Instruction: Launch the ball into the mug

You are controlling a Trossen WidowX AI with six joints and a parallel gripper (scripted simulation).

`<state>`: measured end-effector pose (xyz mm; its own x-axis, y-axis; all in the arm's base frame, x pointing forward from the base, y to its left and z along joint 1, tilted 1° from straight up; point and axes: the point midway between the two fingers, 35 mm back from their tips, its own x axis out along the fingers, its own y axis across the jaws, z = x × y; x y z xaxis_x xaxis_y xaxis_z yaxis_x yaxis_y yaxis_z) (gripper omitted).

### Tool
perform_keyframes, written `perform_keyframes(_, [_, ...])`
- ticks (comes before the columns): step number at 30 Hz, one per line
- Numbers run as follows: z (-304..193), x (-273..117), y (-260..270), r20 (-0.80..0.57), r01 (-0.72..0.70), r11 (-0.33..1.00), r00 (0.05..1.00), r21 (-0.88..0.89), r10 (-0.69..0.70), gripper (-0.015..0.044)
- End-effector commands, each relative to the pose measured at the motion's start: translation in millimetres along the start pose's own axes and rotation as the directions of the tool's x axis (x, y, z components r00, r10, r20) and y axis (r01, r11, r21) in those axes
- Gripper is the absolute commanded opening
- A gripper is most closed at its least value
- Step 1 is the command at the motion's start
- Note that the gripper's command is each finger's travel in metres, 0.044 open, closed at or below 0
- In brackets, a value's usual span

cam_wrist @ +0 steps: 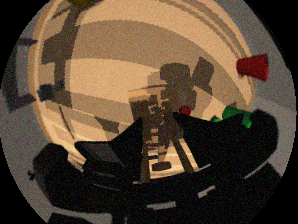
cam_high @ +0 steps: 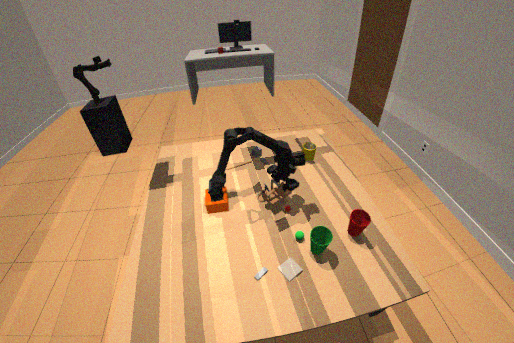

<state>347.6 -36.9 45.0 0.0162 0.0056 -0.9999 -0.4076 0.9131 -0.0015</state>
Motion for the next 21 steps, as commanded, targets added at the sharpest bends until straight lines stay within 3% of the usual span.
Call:
perform_keyframes(1, [43,-5,50,0.015,-0.005,1.000,1.000,0.004,0.005,0.0000])
perform_keyframes(8, [93,-5,150,0.021,-0.018,0.999,1.000,0.050,0.016,0.0000])
perform_keyframes(21, [94,-1,152,0.021,-0.018,0.999,1.000,0.051,0.017,0.0000])
